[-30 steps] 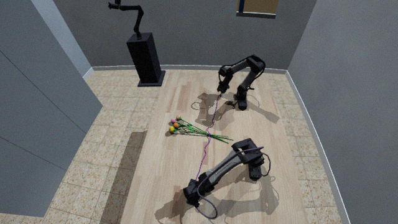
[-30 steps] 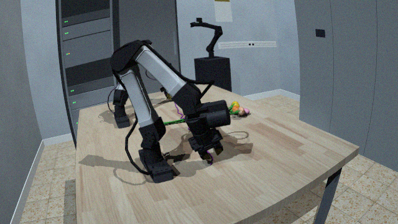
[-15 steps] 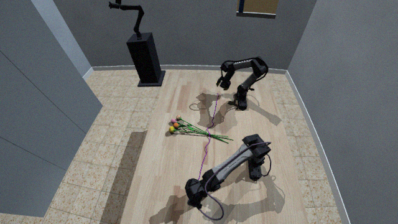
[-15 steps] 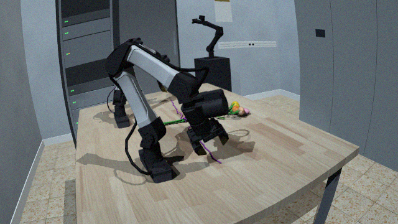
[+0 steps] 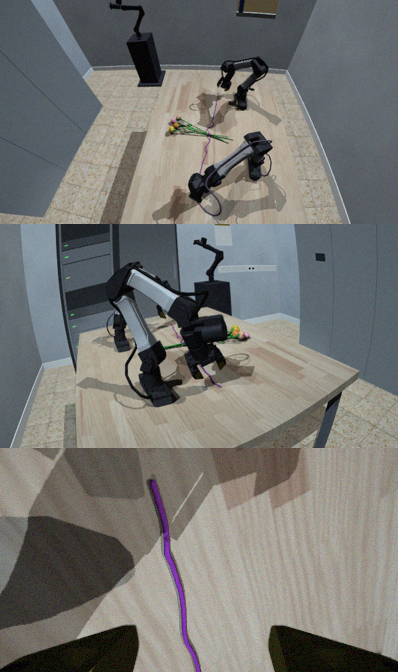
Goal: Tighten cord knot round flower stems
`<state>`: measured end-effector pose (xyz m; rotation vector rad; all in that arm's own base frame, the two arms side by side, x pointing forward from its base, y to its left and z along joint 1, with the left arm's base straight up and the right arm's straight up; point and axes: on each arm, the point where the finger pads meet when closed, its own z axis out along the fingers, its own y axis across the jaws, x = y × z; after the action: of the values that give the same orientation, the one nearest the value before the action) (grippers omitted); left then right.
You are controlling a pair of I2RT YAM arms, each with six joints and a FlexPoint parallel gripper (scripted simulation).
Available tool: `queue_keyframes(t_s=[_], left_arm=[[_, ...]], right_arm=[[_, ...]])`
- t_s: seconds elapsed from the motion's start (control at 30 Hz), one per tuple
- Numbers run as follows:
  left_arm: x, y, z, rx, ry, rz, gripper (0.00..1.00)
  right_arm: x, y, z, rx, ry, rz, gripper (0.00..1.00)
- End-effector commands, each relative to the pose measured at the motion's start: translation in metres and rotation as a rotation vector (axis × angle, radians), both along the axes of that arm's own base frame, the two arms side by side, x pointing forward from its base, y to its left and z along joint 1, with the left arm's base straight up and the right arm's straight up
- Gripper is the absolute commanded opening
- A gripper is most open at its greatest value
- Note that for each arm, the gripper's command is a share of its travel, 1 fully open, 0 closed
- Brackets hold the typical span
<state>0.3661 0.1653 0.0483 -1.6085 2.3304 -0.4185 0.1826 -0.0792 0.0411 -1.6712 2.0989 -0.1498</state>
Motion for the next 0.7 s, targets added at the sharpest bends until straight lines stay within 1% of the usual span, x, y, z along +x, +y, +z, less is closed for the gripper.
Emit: queue_keyframes(t_s=[0.0, 0.07, 0.17, 0.23, 0.4, 0.6, 0.67], left_arm=[[0.001, -0.022, 0.018, 0.092, -0.063, -0.166, 0.65], [-0.003, -0.036, 0.020, 0.119, -0.070, -0.237, 0.65], [-0.013, -0.070, 0.025, 0.179, -0.086, -0.408, 0.65], [-0.013, -0.070, 0.025, 0.179, -0.086, -0.408, 0.65], [-0.041, -0.142, 0.034, 0.281, -0.093, -0.742, 0.65], [-0.060, -0.214, 0.047, 0.394, -0.139, -1.076, 0.65], [-0.062, -0.238, 0.056, 0.435, -0.172, -1.182, 0.65]], right_arm=[[-0.003, 0.001, -0.002, 0.014, 0.012, -0.003, 0.65], [-0.003, 0.001, -0.002, 0.014, 0.012, -0.003, 0.65], [-0.003, 0.001, -0.002, 0.014, 0.012, -0.003, 0.65], [-0.003, 0.001, -0.002, 0.014, 0.012, -0.003, 0.65], [-0.003, 0.001, -0.002, 0.014, 0.012, -0.003, 0.65], [-0.003, 0.001, -0.002, 0.014, 0.012, -0.003, 0.65], [-0.003, 0.001, -0.002, 0.014, 0.012, -0.003, 0.65]])
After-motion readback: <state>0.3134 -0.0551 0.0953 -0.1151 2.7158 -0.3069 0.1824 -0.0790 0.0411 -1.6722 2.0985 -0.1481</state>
